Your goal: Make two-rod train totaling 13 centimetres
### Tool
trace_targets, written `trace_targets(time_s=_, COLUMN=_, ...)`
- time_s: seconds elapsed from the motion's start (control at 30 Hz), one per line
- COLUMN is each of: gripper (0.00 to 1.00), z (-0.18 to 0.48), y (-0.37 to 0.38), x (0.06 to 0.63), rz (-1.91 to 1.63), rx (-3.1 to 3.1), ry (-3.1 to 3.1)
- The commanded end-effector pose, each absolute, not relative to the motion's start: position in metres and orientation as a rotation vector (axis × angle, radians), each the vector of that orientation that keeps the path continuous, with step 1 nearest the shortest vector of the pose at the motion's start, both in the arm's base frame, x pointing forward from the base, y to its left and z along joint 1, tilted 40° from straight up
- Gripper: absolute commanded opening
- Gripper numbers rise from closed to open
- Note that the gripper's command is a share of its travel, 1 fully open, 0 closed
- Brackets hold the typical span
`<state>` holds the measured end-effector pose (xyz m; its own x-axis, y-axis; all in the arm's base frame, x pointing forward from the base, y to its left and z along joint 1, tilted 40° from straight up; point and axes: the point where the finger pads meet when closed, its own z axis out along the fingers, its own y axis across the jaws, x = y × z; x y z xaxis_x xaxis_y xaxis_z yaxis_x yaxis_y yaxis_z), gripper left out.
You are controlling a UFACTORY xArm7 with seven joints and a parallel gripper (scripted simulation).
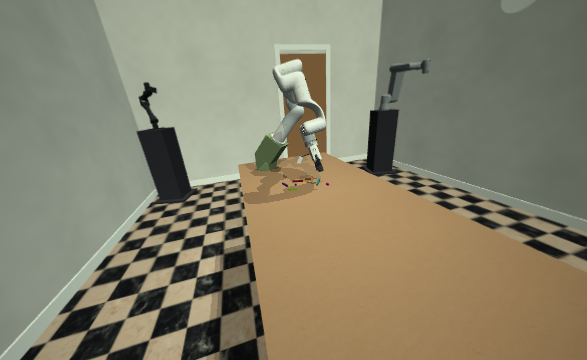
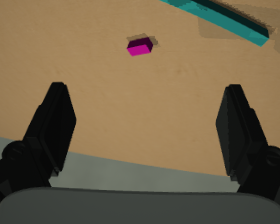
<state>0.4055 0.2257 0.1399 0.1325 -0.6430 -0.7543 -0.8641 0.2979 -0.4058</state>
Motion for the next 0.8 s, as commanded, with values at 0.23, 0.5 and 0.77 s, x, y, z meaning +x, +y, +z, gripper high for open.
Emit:
trace_targets(time_s=0.23, gripper=1.00, z=0.100, y=0.192, x=0.399, rz=0.246, rx=-1.544, ry=1.584)
trace_targets(time_s=0.5, gripper=1.00, z=0.100, y=0.192, x=0.399, rz=0.246, rx=-1.544, ry=1.584)
trace_targets(time_s=0.77, gripper=1.00, z=0.068, y=0.163, x=0.389, rz=0.222, rx=-1.651, ry=1.586)
